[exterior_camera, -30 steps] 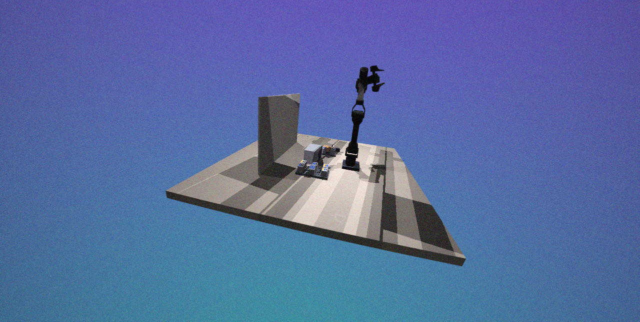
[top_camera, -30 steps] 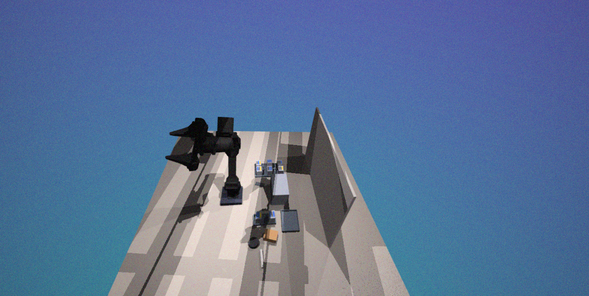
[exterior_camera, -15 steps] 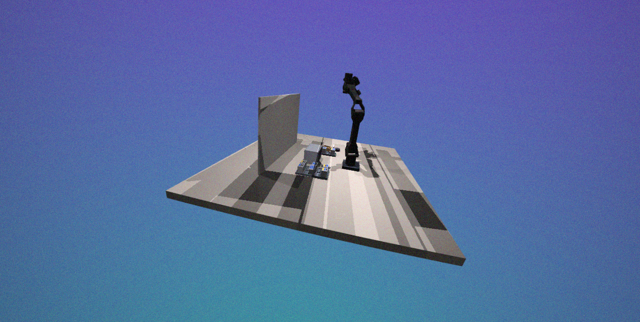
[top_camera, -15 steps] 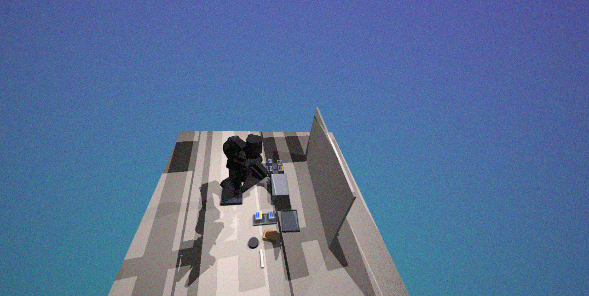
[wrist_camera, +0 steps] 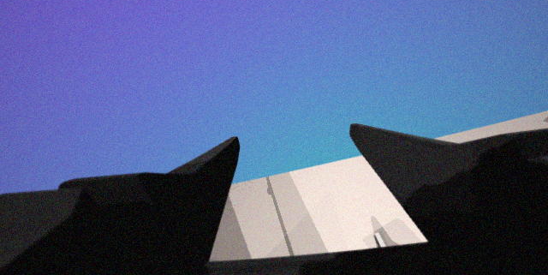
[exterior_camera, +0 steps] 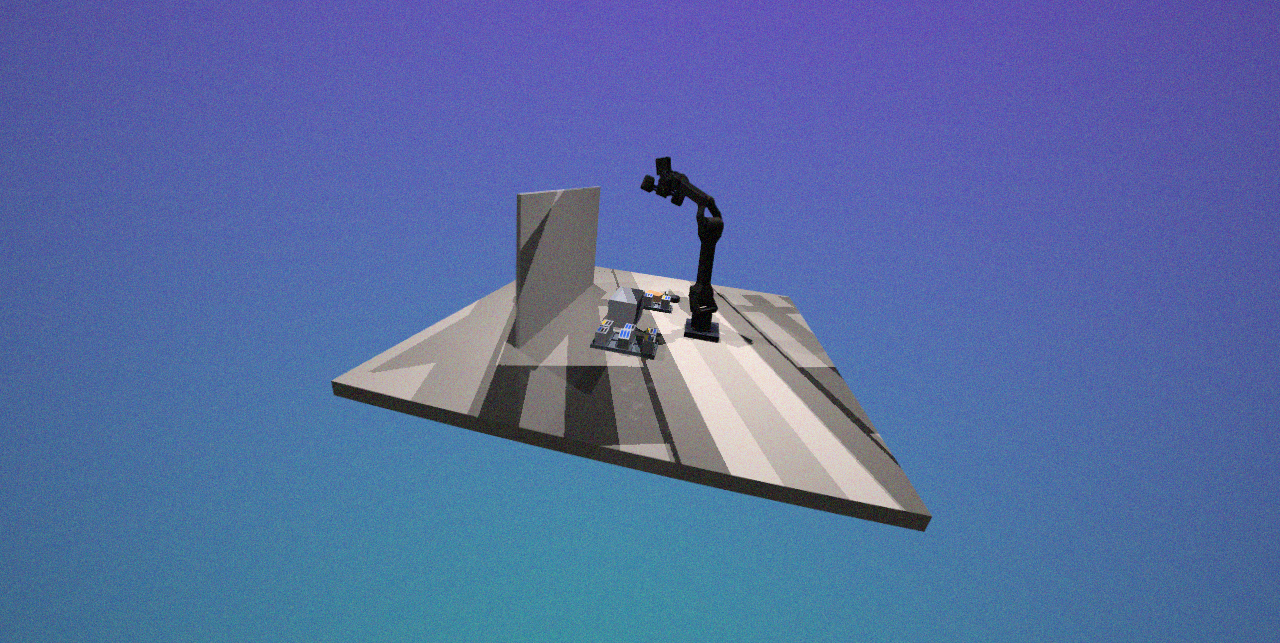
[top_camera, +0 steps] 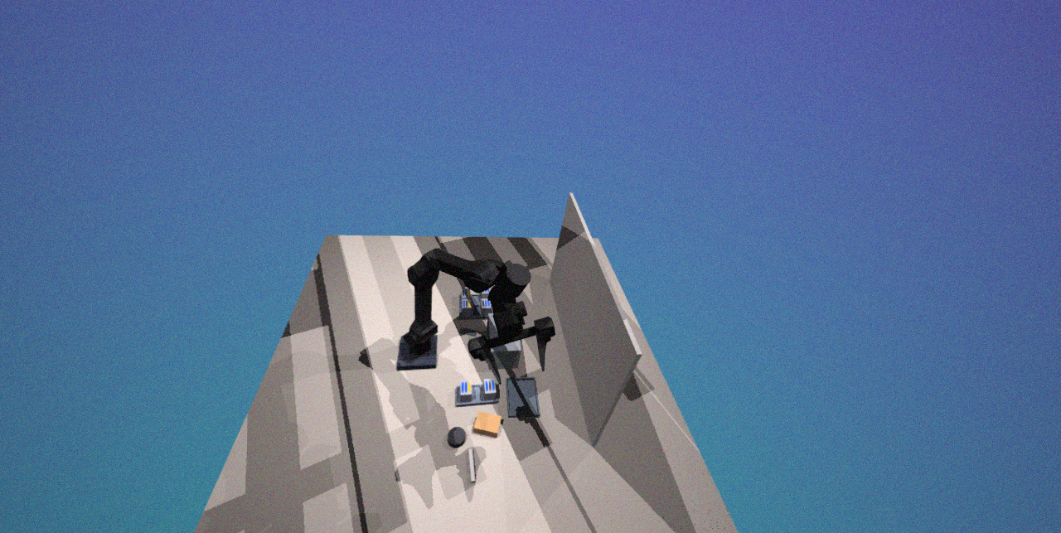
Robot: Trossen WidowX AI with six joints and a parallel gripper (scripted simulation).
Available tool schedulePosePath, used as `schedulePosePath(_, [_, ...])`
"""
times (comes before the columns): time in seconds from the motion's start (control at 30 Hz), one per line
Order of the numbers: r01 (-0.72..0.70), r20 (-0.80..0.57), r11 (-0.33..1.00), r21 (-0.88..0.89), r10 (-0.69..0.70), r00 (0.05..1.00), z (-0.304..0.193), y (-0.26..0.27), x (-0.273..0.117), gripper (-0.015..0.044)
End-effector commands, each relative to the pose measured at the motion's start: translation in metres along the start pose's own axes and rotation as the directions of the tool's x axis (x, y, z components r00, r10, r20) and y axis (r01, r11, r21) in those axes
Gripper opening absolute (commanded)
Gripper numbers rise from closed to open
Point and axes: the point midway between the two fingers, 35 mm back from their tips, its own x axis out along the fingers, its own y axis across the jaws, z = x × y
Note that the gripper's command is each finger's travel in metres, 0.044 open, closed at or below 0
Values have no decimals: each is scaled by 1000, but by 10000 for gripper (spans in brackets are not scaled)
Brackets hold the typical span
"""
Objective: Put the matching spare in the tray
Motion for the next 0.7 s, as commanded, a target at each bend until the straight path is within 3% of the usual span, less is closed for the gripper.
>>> schedulePosePath(0.0, [-81,-126,988,-134,64,990,-41,28,-7,440])
schedulePosePath(0.17, [-242,-339,924,-297,135,931,-104,63,-30,440])
schedulePosePath(0.33, [-451,-568,786,-423,158,808,-175,90,-71,440])
schedulePosePath(0.67, [-841,-897,336,-423,-24,442,-296,96,-192,440])
